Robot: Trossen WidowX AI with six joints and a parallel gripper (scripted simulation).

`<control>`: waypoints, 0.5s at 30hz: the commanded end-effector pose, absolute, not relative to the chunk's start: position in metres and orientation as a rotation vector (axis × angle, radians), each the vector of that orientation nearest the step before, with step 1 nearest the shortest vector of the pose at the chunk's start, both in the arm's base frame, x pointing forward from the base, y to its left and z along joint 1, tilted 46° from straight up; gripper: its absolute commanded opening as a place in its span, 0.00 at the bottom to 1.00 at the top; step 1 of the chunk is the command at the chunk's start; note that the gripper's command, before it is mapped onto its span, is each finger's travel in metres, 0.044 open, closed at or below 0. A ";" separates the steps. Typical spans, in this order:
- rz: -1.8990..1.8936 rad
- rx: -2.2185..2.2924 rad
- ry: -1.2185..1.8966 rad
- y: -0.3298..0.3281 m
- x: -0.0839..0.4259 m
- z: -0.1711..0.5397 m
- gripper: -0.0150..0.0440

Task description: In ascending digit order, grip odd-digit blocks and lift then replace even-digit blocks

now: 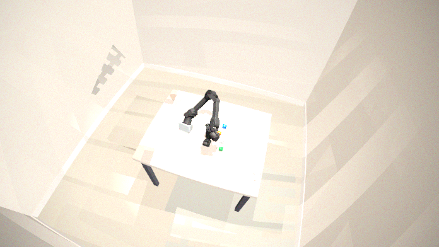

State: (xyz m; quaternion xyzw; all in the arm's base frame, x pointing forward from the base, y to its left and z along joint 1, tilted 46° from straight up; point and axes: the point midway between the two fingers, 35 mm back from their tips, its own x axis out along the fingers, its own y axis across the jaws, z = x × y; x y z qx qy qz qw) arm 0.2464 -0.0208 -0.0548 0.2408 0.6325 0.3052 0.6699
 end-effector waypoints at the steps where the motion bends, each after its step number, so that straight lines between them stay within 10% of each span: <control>1: 0.685 0.532 1.416 -0.027 0.249 -0.050 0.46; 15: 0.685 0.532 1.416 -0.030 0.249 -0.047 0.46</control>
